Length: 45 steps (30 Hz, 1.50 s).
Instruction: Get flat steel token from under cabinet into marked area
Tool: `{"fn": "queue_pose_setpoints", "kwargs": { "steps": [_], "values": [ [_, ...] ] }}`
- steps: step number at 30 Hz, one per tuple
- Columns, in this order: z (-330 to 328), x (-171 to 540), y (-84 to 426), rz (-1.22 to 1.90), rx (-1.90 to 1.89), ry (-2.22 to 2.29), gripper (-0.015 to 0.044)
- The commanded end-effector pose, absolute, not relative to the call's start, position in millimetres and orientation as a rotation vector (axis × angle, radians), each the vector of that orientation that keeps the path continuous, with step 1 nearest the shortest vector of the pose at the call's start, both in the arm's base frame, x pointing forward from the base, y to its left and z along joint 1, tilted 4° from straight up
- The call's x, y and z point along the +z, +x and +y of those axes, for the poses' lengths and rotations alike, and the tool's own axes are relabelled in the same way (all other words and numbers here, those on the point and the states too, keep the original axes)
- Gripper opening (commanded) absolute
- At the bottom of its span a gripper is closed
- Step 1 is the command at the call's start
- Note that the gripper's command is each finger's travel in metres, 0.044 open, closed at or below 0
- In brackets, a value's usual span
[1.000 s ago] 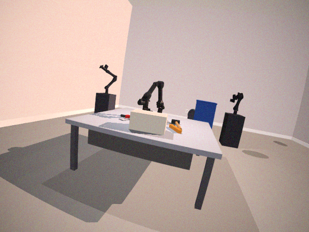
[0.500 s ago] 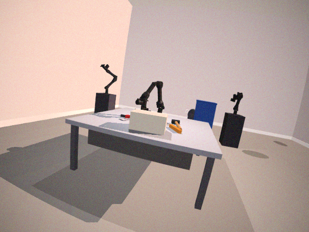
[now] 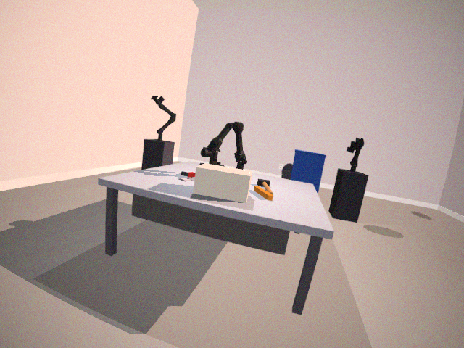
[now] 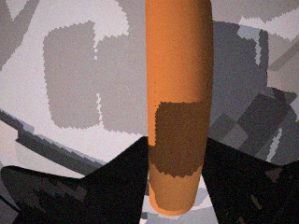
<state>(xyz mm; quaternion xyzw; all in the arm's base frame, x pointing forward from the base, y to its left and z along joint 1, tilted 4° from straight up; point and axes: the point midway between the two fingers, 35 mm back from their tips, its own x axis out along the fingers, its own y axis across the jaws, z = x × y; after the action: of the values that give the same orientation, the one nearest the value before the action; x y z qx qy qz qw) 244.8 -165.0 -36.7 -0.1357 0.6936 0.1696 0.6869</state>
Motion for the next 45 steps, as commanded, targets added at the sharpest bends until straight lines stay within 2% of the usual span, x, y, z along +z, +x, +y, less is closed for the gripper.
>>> {"fn": "queue_pose_setpoints", "kwargs": {
  "steps": [1,17,24,25,29,32,45],
  "values": [
    [-173.0,-36.3,247.0,1.551,0.370,-0.304,0.0000],
    [-186.6,-36.7,249.7,1.551,0.369,-0.306,0.0000],
    [-182.3,-37.5,248.4,1.552,0.380,-0.305,0.0184],
    [-182.3,-37.5,248.4,1.552,0.380,-0.305,0.0200],
    [-182.1,-37.4,248.3,1.553,0.381,-0.303,0.0200],
    [-181.8,-37.6,248.1,1.550,0.375,-0.310,0.0270],
    [-181.0,-40.3,247.1,1.549,0.377,-0.312,0.0270]
  ]
}}
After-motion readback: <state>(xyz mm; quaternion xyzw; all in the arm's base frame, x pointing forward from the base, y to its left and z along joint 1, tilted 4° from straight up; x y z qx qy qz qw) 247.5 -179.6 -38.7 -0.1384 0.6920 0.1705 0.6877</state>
